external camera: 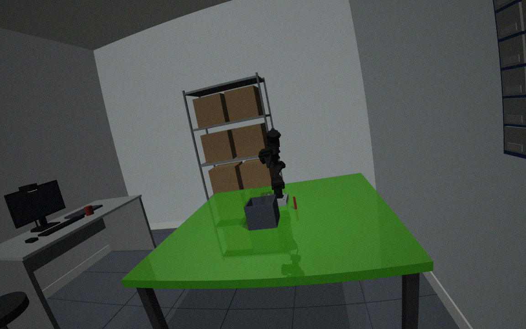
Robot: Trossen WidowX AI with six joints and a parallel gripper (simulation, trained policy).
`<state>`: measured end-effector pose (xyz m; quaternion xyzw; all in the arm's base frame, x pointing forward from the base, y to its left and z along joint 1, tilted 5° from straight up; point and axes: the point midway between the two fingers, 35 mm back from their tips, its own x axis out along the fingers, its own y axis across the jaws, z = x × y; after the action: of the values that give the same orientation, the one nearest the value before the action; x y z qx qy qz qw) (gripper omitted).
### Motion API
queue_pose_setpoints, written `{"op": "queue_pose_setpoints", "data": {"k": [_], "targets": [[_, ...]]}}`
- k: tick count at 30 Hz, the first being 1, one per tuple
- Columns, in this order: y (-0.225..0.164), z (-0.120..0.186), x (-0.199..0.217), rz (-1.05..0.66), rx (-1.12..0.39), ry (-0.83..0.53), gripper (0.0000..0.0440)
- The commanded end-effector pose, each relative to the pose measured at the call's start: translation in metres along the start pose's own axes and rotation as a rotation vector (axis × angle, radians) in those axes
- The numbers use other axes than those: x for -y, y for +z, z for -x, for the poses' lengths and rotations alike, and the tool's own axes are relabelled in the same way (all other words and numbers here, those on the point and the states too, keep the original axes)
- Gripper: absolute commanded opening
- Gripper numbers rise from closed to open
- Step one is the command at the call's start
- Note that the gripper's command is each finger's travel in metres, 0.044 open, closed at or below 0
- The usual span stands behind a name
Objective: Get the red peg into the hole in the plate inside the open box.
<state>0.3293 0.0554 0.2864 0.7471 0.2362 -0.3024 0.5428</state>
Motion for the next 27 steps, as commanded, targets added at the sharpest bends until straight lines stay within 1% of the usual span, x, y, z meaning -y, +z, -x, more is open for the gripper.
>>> {"op": "queue_pose_setpoints", "data": {"k": [1,13,20,27], "targets": [[-0.011,0.002,0.025,0.021,-0.045,-0.077,0.0439],[-0.034,0.007,0.113,0.146,-0.130,-0.371,0.0436],[-0.035,0.011,0.157,0.232,-0.135,-0.528,0.0438],[-0.029,0.012,0.191,0.315,-0.119,-0.661,0.0440]]}}
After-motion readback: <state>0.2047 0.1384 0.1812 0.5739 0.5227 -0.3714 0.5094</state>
